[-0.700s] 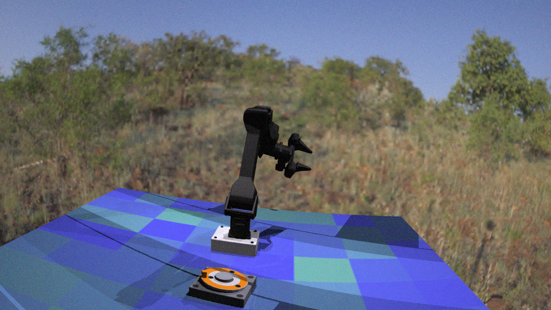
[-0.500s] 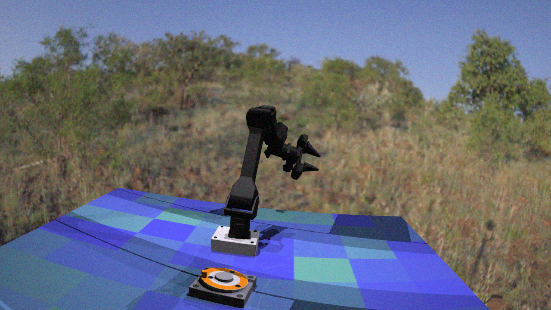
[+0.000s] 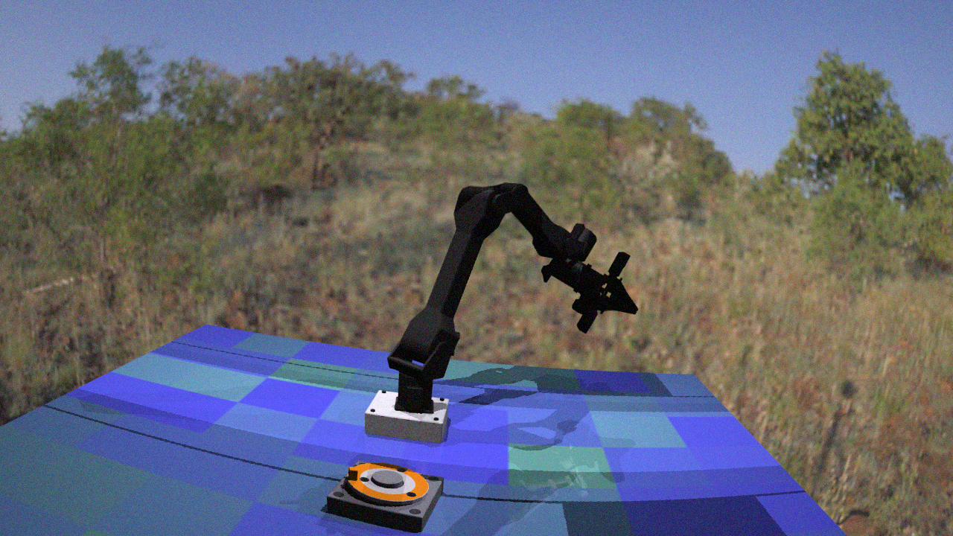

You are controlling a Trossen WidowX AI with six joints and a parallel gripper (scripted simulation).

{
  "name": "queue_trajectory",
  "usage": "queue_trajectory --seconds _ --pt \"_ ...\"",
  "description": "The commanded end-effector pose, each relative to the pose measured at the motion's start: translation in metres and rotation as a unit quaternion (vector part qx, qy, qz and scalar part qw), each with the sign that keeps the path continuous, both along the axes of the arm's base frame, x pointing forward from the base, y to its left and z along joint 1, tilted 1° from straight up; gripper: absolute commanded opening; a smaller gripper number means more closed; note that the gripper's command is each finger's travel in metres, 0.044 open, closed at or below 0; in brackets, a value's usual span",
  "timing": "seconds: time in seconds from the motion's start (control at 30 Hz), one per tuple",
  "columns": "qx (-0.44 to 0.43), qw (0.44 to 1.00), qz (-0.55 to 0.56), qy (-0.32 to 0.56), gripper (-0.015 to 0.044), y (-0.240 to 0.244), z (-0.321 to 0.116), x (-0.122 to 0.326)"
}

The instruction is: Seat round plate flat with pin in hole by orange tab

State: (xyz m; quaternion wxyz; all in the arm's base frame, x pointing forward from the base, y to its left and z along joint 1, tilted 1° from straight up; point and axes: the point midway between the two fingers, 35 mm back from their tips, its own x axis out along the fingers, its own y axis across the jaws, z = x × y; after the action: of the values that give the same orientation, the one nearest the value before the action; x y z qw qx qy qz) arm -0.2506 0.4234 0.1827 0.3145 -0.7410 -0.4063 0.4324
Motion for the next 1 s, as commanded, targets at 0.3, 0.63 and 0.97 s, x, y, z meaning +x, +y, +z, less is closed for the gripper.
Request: queue_trajectory --seconds 0.3,0.63,0.97 --pt "-0.024 0.965 -0.226 0.131 0.0 0.052 -0.016 0.203" --pt "-0.016 0.897 -0.38 0.225 0.0 0.031 -0.028 0.339" --pt "-0.002 0.784 -0.542 0.303 0.0 -0.036 -0.045 0.472"
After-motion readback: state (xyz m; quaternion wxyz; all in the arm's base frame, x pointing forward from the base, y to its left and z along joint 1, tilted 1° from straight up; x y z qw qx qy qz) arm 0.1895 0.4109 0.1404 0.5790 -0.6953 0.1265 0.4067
